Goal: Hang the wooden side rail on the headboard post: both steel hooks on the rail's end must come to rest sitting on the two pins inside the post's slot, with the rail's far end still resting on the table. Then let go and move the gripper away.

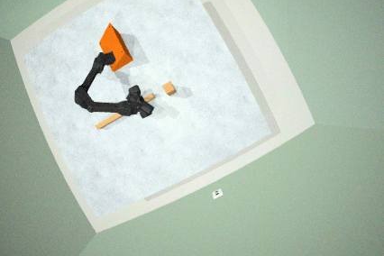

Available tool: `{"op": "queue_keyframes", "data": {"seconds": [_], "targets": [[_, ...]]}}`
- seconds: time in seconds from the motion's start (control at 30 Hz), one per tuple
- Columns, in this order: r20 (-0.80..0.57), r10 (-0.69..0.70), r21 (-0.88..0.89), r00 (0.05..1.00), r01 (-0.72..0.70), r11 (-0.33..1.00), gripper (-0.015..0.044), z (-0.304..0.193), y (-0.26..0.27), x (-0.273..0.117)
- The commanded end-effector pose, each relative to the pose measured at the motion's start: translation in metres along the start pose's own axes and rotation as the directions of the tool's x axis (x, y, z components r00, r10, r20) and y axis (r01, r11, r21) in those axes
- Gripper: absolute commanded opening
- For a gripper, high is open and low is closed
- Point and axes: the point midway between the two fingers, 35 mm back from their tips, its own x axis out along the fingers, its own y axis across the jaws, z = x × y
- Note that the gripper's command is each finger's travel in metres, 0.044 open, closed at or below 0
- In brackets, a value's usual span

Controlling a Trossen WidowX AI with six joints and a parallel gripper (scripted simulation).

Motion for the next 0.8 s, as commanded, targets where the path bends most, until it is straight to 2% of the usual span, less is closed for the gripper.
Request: {"op": "queue_keyframes", "data": {"seconds": [0.0, 0.37, 0.57, 0.67, 0.77], "targets": [[0.006, -0.002, -0.009, 1.000, 0.002, 1.000, 0.0414, 0.0008, -0.0016, 0.0031], [0.006, -0.002, -0.009, 1.000, 0.002, 1.000, 0.0125, 0.0008, -0.0016, 0.0031], [0.006, -0.002, -0.009, 1.000, 0.002, 1.000, 0.0085, 0.0008, -0.0016, 0.0031], [0.006, -0.002, -0.009, 1.000, 0.002, 1.000, 0.0006, 0.0008, -0.0016, 0.0031], [0.006, -0.002, -0.009, 1.000, 0.002, 1.000, 0.0000, 0.0008, -0.0016, 0.0031]]}}
